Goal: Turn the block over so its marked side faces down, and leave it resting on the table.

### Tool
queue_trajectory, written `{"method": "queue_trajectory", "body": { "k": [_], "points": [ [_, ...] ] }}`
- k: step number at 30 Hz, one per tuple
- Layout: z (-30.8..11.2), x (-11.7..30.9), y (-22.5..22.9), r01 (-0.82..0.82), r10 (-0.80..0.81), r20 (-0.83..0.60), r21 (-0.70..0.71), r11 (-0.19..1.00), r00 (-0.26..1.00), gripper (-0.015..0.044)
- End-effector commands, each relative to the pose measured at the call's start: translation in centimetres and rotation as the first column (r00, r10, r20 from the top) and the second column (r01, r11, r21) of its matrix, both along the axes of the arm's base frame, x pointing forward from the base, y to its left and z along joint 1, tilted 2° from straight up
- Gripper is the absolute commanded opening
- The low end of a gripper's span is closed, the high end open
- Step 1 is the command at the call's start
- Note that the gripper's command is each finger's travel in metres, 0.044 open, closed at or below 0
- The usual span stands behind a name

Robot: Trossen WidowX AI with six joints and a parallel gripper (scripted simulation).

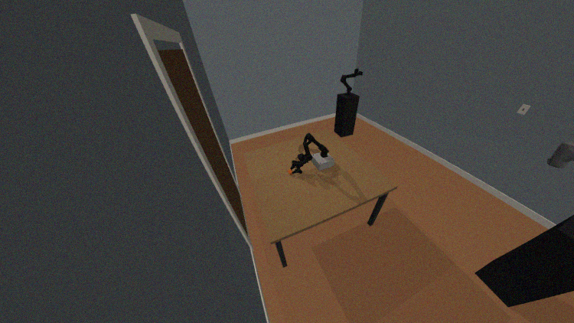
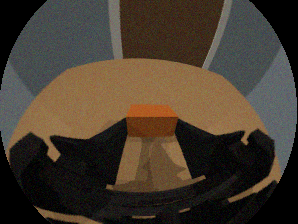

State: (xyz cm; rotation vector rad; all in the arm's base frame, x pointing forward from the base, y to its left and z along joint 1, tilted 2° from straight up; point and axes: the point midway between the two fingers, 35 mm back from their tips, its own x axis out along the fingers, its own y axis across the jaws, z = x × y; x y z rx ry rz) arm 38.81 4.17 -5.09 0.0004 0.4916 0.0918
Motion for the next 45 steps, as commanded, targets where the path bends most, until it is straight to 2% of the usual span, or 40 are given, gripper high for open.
{"method": "queue_trajectory", "body": {
  "k": [1,8,21,38,45],
  "points": [
    [-0.21,-1.09,-0.13,0.006,-0.006,0.038,0.007,1.000,0.999,0.0000],
    [0.26,-1.36,-0.17,0.007,-0.008,0.083,0.012,1.000,0.997,0.0000],
    [0.26,-1.36,-0.17,0.007,-0.008,0.083,0.012,1.000,0.997,0.0000],
    [0.26,-1.36,-0.17,0.007,-0.008,0.083,0.012,1.000,0.997,0.0440],
    [0.26,-1.36,-0.17,0.007,-0.008,0.083,0.012,1.000,0.997,0.0440]
  ]
}}
